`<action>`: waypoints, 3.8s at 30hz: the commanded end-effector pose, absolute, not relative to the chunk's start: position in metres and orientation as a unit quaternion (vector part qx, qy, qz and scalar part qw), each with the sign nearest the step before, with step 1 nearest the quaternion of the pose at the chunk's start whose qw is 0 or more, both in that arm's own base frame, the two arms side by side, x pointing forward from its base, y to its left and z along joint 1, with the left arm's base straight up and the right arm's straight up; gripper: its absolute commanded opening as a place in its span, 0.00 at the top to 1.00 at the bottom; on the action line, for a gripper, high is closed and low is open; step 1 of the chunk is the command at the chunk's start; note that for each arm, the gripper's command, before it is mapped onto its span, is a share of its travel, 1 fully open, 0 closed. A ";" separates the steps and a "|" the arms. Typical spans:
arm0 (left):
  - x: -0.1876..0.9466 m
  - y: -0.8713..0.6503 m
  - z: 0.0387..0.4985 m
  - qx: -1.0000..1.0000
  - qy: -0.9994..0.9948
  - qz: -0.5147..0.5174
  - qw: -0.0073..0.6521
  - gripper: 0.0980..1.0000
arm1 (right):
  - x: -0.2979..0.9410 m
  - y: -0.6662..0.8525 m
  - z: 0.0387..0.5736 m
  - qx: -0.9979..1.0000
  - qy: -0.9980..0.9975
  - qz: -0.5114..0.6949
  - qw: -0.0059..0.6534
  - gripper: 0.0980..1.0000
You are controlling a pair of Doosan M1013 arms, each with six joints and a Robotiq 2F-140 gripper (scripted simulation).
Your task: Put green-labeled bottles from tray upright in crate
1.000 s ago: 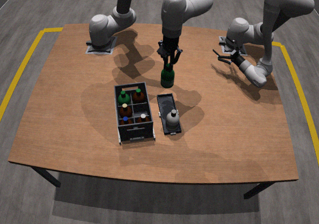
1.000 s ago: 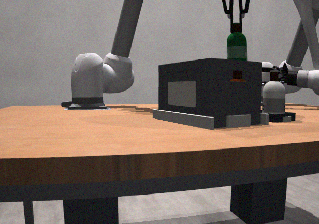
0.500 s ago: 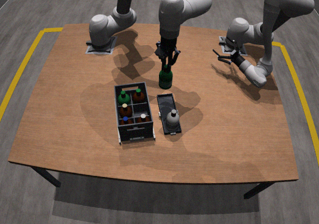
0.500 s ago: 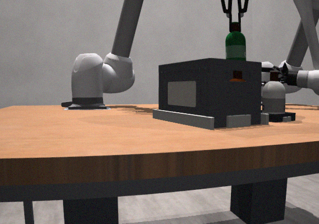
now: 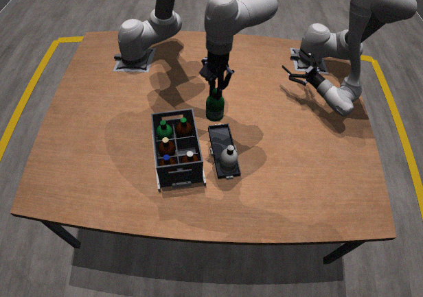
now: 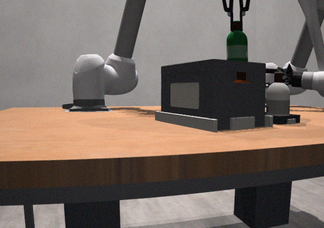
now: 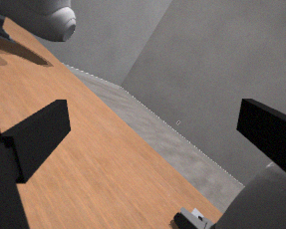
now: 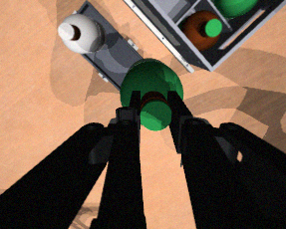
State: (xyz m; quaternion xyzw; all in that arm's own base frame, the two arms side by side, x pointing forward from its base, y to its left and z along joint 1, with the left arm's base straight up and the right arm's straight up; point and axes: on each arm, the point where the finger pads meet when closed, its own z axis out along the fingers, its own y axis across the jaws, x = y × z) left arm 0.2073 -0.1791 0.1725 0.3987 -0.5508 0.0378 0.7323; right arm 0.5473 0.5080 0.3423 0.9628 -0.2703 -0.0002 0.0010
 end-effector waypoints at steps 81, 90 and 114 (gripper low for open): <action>0.207 -0.179 0.173 0.399 -0.551 0.038 0.732 0.00 | 0.645 0.403 0.344 0.963 -0.270 0.000 0.000 1.00; 0.207 -0.179 0.173 0.399 -0.551 0.038 0.732 0.00 | 0.648 0.401 0.344 0.963 -0.270 0.000 0.000 1.00; 0.207 -0.179 0.173 0.399 -0.551 0.038 0.732 0.00 | 0.649 0.399 0.344 0.963 -0.270 0.000 0.000 1.00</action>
